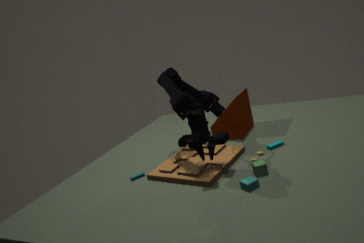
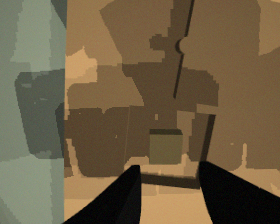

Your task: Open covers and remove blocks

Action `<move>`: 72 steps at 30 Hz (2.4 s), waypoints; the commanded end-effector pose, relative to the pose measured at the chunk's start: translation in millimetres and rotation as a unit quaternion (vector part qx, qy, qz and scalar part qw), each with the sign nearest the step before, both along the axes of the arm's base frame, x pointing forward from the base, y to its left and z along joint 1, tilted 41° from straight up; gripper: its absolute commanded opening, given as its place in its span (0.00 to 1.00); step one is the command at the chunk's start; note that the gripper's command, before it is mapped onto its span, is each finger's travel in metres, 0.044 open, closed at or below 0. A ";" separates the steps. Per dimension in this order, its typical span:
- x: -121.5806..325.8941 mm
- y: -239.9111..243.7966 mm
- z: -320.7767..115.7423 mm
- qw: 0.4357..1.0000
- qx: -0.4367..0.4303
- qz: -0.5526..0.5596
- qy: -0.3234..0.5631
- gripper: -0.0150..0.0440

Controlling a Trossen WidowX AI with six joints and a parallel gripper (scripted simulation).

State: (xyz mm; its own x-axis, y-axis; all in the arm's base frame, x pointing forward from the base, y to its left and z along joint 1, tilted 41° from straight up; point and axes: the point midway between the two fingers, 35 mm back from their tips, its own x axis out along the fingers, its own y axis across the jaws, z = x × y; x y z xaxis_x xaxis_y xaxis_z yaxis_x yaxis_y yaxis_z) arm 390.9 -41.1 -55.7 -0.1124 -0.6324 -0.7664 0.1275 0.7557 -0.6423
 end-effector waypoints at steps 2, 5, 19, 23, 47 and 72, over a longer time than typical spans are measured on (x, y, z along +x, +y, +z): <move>-0.7 -3.0 -2.9 1.000 -0.003 0.003 0.002 0.50; -0.9 -4.9 -5.2 1.000 -0.003 0.003 0.002 0.50; -2.7 -13.5 -15.4 1.000 -0.003 0.003 0.002 0.50; -2.8 -13.9 -15.9 1.000 -0.003 0.003 0.002 0.50; -2.6 -19.8 -23.1 1.000 -0.001 0.000 -0.001 0.45; -0.1 -7.0 -8.0 1.000 -0.001 0.001 0.000 0.39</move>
State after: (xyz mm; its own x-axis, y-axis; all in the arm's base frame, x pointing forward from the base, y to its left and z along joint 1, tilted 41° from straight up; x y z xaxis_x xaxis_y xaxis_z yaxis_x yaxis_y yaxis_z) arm 388.1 -51.2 -67.2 -0.1160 -0.6383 -0.7610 0.1157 0.7522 -0.6486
